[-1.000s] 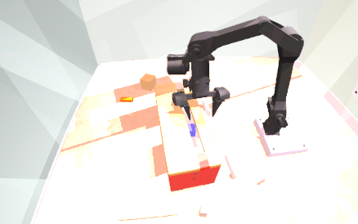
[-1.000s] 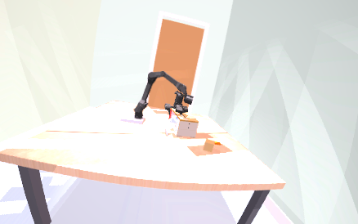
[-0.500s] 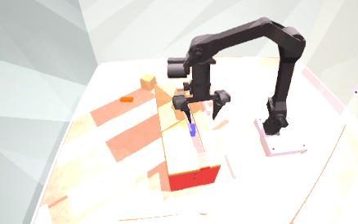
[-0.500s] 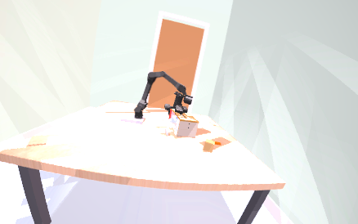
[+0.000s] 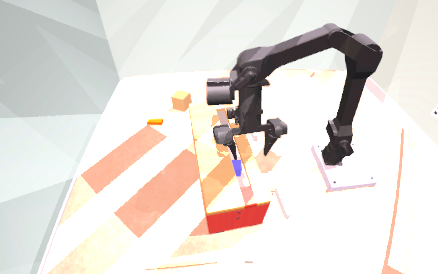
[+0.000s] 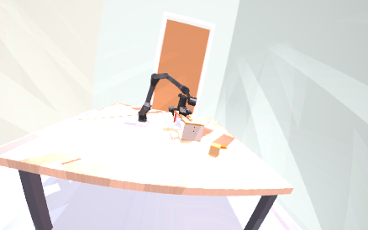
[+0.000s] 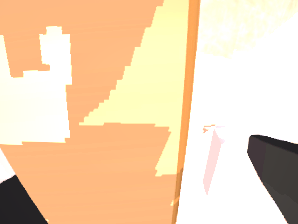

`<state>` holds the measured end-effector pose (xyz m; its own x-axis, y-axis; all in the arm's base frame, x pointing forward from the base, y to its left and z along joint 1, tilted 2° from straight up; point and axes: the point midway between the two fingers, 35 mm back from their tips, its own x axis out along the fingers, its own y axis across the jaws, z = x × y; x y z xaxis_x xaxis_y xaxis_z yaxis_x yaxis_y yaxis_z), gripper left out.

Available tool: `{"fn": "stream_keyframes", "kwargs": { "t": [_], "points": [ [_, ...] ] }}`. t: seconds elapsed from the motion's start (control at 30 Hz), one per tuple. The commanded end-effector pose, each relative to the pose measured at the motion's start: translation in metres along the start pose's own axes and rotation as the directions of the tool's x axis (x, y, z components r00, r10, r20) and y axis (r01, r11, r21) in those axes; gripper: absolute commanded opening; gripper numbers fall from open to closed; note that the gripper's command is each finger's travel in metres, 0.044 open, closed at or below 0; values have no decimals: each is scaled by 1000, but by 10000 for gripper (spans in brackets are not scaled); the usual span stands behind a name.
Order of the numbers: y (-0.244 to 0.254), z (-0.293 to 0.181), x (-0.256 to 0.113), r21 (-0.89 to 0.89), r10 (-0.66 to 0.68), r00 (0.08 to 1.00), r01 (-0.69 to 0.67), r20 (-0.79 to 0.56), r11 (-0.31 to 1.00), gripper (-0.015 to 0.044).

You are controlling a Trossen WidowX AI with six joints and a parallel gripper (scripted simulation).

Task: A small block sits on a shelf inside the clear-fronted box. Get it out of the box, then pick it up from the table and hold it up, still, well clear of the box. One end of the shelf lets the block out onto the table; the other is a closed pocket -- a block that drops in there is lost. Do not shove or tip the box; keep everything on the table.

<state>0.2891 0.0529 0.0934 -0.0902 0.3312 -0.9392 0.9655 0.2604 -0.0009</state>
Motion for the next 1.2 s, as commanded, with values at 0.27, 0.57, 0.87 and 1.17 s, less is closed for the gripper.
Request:
{"fn": "stream_keyframes", "kwargs": {
  "t": [0.27,0.57,0.87,1.17],
  "points": [
    [-1,-28,10,3,-2,1000,2,-8,1000,400],
    [-1,-48,17,3,-2,1000,2,-10,1000,400],
    [-1,-68,24,3,-2,1000,2,-12,1000,400],
    [-1,-85,29,3,-2,1000,2,-14,1000,400]
  ]
}}
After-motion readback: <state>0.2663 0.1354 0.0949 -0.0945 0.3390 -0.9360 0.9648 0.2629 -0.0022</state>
